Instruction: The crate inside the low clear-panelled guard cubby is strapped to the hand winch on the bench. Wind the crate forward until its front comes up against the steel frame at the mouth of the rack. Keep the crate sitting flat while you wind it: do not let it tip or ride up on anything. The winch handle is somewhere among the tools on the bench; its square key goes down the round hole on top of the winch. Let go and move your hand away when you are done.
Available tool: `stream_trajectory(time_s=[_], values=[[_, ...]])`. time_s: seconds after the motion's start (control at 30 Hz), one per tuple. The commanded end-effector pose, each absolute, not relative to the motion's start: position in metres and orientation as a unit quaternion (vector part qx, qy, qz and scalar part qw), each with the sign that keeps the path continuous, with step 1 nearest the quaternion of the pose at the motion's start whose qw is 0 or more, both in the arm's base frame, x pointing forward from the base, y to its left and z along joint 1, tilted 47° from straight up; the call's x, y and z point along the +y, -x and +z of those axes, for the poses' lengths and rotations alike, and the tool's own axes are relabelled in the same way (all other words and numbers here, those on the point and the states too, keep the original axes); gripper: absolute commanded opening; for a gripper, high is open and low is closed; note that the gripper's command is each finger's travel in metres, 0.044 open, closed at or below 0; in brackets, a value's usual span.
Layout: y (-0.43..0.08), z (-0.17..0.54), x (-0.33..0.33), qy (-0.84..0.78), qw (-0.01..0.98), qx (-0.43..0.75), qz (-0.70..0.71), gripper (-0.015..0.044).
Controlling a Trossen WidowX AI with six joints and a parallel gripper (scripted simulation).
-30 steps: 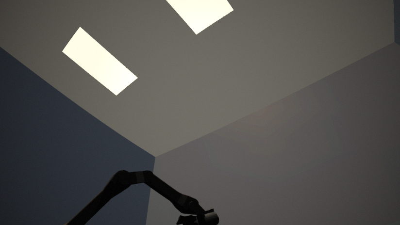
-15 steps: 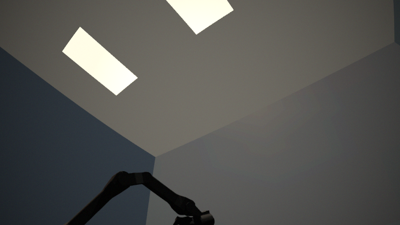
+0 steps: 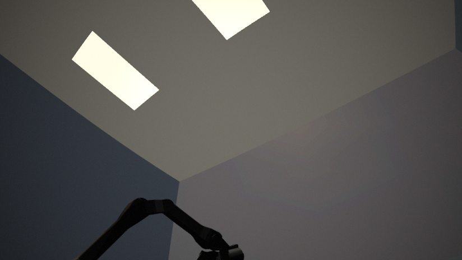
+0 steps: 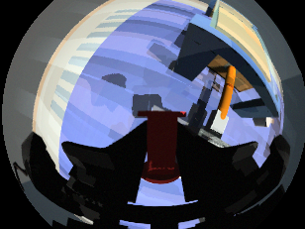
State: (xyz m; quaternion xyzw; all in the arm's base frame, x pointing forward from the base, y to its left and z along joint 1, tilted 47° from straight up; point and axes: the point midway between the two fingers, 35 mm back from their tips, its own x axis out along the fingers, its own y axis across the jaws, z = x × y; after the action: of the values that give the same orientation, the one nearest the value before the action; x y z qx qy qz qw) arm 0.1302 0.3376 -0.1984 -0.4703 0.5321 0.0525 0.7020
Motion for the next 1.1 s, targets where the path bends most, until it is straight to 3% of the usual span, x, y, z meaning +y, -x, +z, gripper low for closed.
stream_trajectory(time_s=[0.0,1.07], values=[[-0.108,-0.2,0.332,0.478,0.686,0.545,0.06,0.0],[-0.074,-0.191,0.319,0.479,0.685,0.546,0.06,0.0]])
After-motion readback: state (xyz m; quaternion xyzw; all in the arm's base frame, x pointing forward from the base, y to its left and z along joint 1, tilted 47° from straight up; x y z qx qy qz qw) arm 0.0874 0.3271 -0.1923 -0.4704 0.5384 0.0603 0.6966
